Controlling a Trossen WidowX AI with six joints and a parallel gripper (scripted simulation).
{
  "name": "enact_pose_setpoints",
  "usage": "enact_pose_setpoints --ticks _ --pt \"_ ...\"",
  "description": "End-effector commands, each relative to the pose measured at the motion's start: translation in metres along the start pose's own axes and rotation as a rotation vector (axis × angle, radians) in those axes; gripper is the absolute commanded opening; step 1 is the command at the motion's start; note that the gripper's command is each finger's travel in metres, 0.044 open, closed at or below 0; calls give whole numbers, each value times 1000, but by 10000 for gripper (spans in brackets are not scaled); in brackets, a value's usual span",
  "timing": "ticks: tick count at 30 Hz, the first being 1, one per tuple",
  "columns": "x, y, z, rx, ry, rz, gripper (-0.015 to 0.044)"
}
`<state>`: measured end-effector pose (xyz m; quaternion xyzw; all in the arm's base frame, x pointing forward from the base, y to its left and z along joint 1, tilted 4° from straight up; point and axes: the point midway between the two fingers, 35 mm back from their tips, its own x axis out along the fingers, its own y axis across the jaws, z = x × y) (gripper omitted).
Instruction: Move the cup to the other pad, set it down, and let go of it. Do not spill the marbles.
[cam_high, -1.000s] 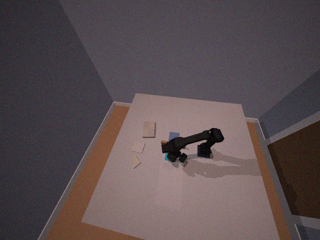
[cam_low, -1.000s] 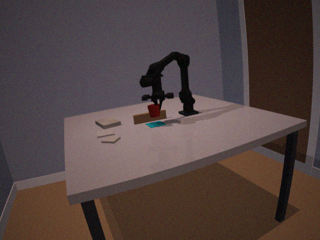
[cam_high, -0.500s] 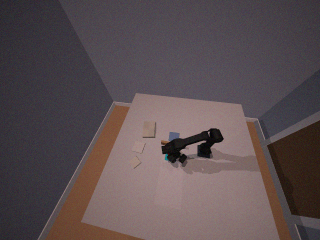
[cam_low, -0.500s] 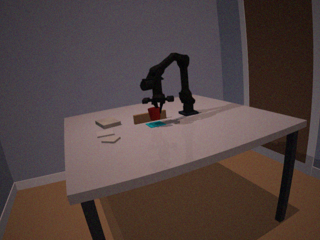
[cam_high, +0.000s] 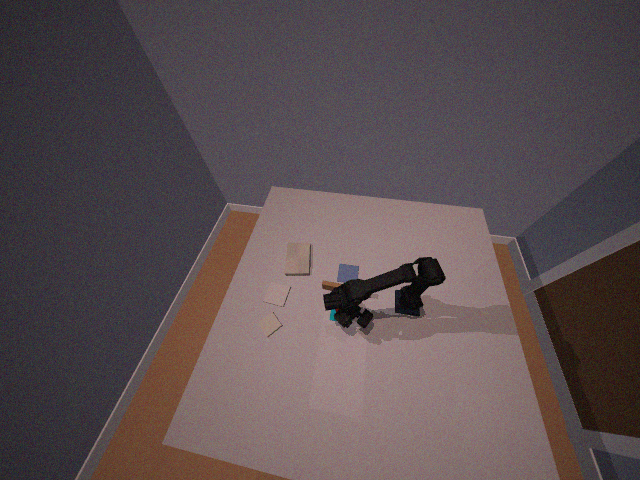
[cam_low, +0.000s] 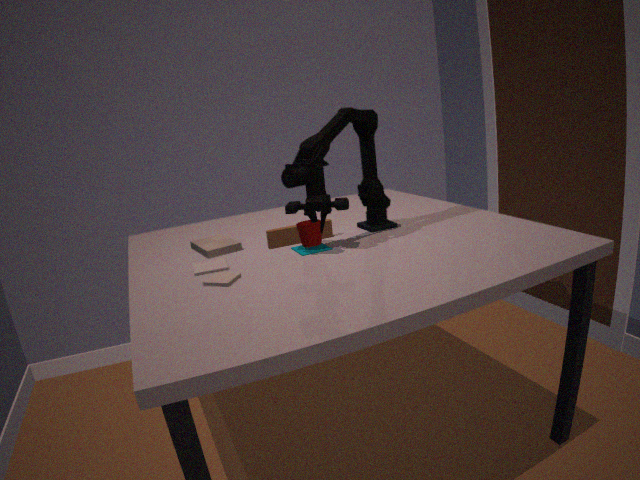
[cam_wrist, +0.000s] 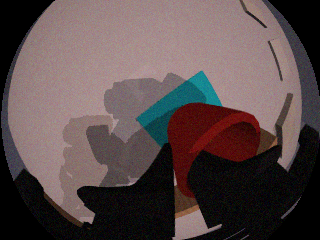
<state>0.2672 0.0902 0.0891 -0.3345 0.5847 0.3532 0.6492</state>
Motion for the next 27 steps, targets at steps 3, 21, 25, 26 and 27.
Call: enact_pose_setpoints --ticks 3,21,25,26,27 --pt "7 0 -1 4 6 -1 0" --pt "5 1 0 0 1 1 128" --pt "4 1 0 0 1 1 128" --pt "4 1 0 0 1 1 128" --pt "3 0 0 0 1 1 128"
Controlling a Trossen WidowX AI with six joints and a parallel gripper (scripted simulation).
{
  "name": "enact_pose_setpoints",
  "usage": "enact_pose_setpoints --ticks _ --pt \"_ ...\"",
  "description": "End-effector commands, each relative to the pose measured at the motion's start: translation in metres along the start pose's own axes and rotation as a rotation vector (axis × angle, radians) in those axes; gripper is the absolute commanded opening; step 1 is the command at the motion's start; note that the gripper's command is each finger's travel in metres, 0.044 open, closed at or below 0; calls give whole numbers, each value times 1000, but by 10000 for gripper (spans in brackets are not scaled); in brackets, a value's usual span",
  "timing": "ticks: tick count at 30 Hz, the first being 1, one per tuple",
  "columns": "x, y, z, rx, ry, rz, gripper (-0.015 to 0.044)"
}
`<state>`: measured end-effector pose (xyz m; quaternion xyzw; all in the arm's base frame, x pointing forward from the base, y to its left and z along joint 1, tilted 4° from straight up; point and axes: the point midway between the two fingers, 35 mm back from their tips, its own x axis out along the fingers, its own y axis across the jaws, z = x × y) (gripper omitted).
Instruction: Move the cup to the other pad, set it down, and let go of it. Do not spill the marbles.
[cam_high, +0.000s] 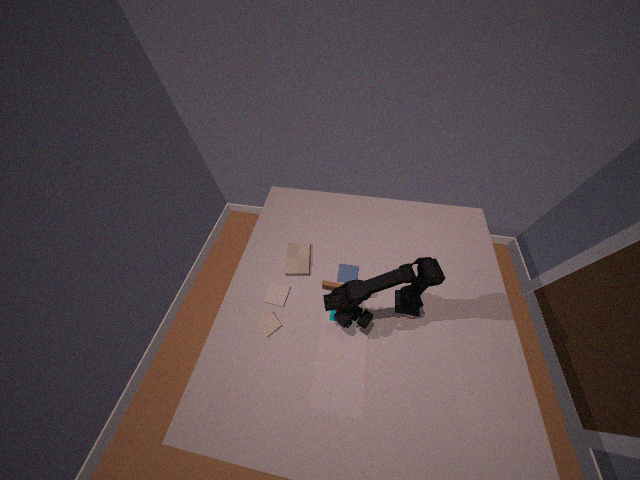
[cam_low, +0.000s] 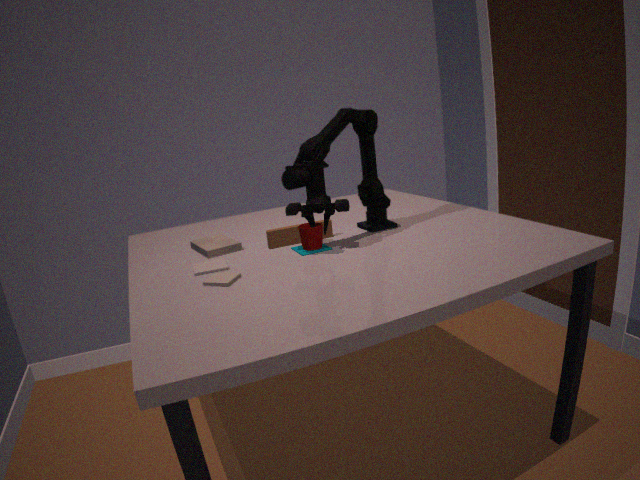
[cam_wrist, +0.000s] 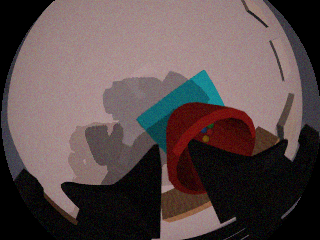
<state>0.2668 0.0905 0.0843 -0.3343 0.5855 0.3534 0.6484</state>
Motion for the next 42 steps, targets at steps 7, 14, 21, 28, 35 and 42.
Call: enact_pose_setpoints --ticks 7,14,21,28,35,42 --pt "-10 0 1 1 0 -1 128" --pt "-19 -1 1 1 1 -1 128" --pt "-27 0 1 2 2 -2 128" --pt "-36 0 1 2 2 -2 128" --pt "-46 1 0 3 3 -3 128" --pt "-52 3 -1 3 4 -3 128"
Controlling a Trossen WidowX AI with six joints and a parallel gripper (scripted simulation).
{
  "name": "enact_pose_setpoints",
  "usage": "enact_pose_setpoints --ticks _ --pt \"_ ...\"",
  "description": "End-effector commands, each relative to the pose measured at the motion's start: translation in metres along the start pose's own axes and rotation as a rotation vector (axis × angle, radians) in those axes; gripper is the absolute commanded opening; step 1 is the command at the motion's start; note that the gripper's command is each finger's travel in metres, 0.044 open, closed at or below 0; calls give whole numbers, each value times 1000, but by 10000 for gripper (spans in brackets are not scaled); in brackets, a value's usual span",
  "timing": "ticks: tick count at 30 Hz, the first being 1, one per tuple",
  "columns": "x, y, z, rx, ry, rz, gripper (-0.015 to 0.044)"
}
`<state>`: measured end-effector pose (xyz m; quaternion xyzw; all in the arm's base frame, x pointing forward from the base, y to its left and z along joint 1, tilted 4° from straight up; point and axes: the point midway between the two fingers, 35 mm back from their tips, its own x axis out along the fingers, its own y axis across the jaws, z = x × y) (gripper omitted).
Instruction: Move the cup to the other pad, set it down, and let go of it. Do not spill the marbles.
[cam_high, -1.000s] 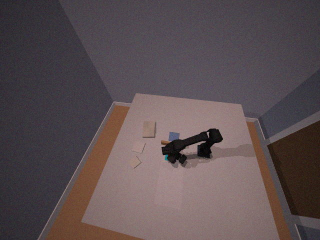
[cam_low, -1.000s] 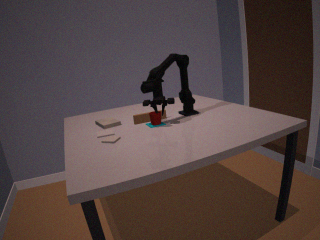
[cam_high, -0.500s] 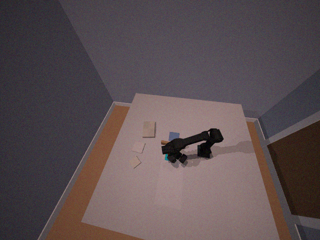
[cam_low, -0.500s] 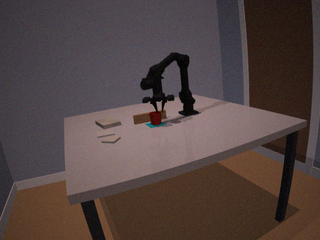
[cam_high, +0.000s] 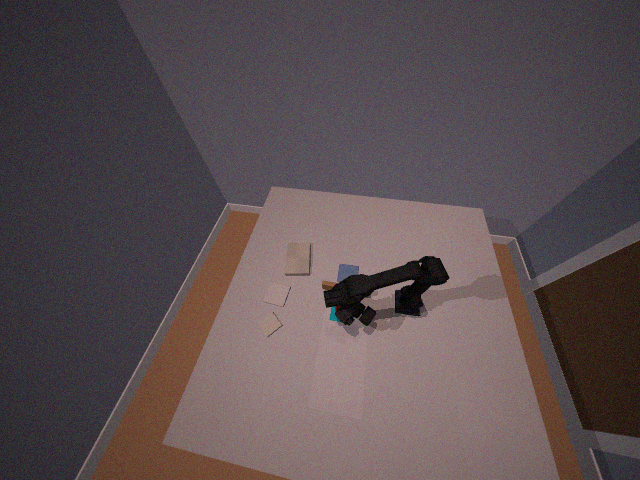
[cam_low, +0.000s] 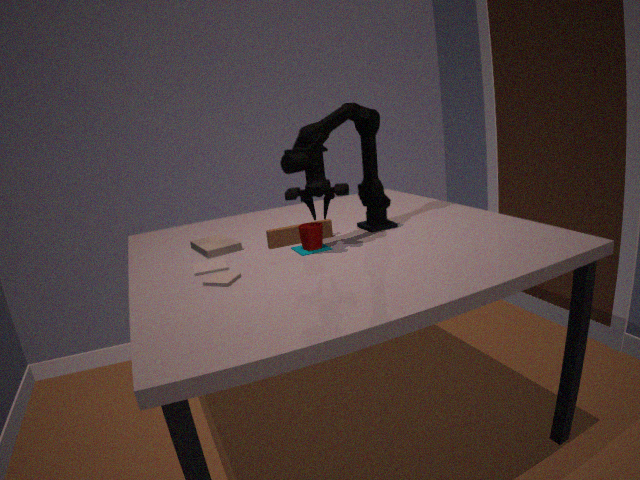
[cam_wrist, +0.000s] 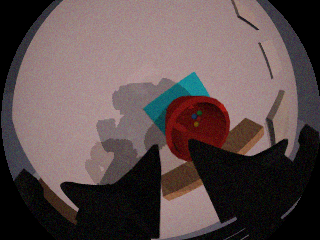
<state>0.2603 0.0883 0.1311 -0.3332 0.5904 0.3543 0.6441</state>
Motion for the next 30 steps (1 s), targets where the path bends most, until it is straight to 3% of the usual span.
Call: enact_pose_setpoints --ticks 1,13,30 --pt "-5 0 0 2 -6 -11 128" --pt "-6 0 0 0 -1 -1 440" --pt "-58 1 1 2 -5 -10 440"
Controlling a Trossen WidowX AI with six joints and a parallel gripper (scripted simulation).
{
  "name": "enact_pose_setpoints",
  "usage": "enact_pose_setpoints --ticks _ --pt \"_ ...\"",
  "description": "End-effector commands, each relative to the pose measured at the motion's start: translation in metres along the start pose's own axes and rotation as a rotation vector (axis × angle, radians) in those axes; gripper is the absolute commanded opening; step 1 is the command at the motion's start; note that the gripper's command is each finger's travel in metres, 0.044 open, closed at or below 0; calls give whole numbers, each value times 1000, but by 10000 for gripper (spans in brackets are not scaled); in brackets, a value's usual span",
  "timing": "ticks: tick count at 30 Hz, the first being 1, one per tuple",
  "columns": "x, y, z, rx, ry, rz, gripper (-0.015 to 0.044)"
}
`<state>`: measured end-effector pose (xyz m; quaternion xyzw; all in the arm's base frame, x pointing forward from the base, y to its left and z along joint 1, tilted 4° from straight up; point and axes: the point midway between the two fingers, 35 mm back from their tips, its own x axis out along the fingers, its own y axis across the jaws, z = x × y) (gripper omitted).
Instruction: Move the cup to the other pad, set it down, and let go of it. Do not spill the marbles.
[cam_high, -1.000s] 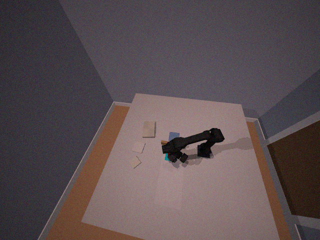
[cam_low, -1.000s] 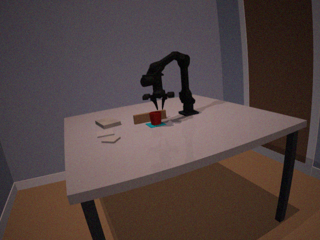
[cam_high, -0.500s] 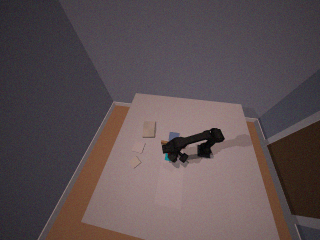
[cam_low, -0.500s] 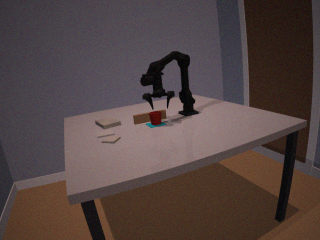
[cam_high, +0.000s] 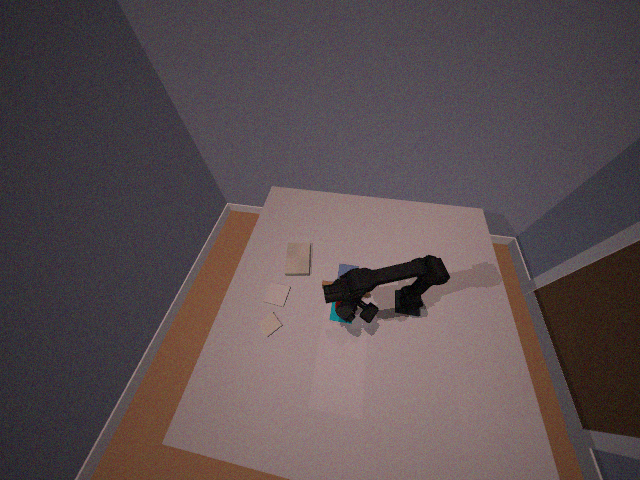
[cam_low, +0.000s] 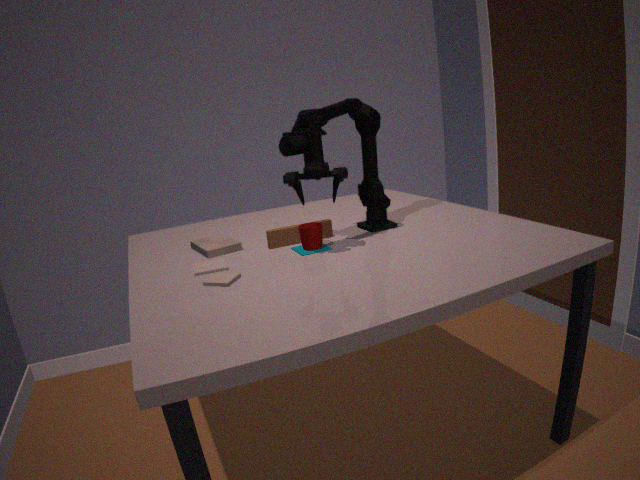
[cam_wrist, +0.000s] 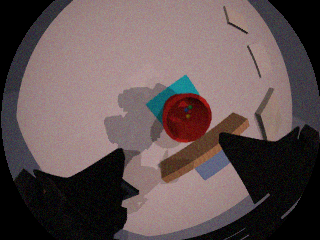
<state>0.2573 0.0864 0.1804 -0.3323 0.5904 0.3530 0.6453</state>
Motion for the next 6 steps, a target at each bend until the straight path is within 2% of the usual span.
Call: enact_pose_setpoints --ticks 1,6 --pt "-12 0 0 -1 -5 -9 440" --pt "-12 1 0 -2 -4 -4 440"
